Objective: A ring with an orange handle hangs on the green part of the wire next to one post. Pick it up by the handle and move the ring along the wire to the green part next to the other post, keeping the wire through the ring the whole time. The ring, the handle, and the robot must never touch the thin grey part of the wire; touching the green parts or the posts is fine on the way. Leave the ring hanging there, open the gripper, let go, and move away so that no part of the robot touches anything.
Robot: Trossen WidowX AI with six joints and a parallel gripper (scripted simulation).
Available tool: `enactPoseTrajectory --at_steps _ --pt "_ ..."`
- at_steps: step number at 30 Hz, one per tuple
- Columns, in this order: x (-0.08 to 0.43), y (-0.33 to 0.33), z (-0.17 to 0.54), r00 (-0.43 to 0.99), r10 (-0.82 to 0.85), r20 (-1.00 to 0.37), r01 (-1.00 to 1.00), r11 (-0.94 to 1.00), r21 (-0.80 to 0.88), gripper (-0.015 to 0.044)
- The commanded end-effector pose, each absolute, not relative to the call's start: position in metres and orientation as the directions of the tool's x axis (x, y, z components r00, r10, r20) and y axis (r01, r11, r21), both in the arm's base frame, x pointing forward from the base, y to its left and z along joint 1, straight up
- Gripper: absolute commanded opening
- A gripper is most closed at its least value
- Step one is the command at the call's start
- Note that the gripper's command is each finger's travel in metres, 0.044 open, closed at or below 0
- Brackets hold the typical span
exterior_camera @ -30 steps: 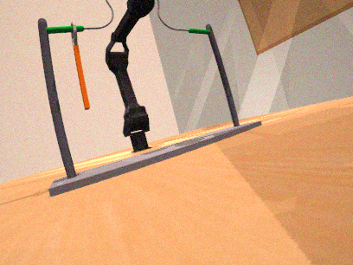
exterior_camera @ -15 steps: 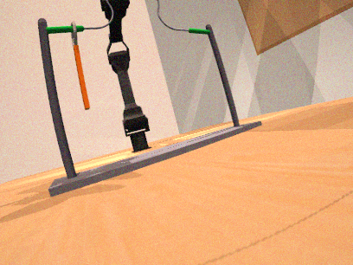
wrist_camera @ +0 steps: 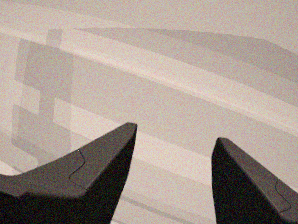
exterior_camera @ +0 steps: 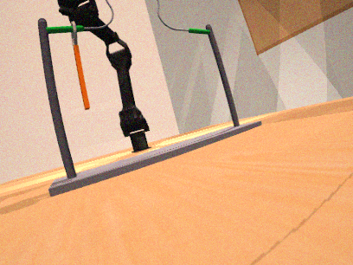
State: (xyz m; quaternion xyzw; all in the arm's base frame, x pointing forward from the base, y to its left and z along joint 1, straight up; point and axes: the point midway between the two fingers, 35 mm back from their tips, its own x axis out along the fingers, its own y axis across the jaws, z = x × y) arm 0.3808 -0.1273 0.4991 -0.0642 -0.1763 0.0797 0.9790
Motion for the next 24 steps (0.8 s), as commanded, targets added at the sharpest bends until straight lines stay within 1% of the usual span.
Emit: enactPoseTrajectory --at_steps 1,6,11,18,24 --pt "0.379 -0.175 0.468 0.948 0.074 0.308 -0.014 0.981 -0.195 0.0160" --pt "0.373 -0.223 0.413 0.966 -0.005 0.257 0.061 0.976 -0.209 0.0160" --pt "0.361 -0.229 0.416 0.971 -0.048 0.235 0.102 0.970 -0.222 0.0160" --pt "0.346 -0.258 0.334 0.984 -0.058 0.169 0.101 0.961 -0.256 0.0160" --pt "0.326 -0.265 0.263 0.994 -0.036 0.107 0.063 0.964 -0.260 0.0160"
